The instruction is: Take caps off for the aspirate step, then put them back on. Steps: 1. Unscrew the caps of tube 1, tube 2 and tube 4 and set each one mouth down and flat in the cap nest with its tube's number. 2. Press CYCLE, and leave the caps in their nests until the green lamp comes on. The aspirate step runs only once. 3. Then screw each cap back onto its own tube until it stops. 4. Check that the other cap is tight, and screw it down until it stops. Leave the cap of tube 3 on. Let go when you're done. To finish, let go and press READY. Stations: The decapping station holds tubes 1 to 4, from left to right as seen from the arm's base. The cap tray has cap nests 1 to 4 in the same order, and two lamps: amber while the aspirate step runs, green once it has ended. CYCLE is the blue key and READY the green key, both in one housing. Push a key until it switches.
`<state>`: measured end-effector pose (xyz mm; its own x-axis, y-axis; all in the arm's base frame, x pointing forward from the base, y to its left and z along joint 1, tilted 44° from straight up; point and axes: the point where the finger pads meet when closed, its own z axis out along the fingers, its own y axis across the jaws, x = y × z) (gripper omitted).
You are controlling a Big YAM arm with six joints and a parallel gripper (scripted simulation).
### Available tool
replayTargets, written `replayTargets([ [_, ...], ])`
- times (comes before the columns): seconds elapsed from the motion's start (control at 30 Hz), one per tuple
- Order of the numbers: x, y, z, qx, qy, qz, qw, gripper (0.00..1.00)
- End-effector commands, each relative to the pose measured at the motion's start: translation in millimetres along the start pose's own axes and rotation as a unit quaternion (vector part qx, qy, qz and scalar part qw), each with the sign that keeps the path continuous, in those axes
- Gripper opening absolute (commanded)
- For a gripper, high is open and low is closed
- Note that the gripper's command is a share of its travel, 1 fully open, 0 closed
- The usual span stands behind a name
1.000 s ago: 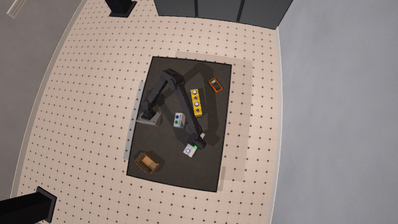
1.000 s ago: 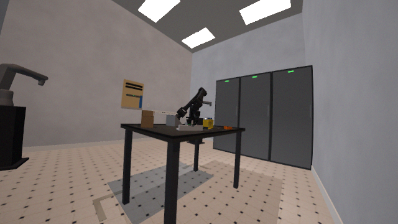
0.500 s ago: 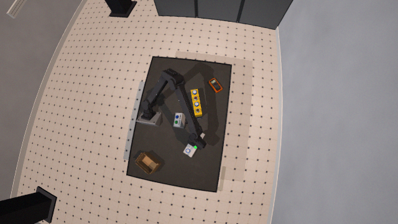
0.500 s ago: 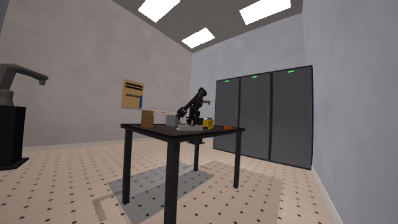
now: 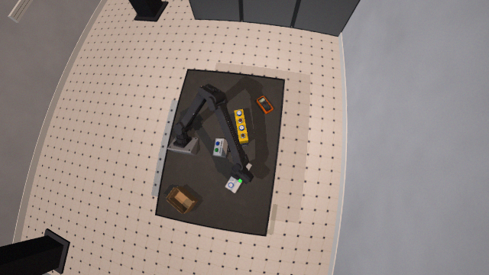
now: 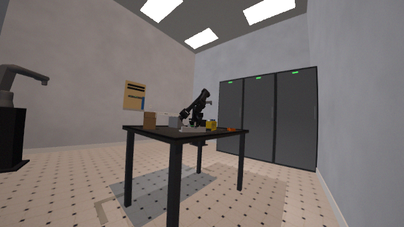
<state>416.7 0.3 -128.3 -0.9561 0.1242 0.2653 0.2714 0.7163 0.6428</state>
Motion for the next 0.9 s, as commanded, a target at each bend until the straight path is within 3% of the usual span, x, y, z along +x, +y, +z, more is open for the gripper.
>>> replayTargets([
  [0.0, -10.1, 4.8, 9.7, 0.003, 0.002, -0.008, 1.0, 0.47],
  [0.73, -12.5, 5.7, 8.6, 0.003, 0.001, -0.009, 1.0, 0.47],
  [0.77, -12.5, 5.7, 8.6, 0.003, 0.001, -0.009, 1.0, 0.0],
  [0.87, -12.5, 5.7, 8.6, 0.003, 0.001, -0.01, 1.0, 0.0],
])
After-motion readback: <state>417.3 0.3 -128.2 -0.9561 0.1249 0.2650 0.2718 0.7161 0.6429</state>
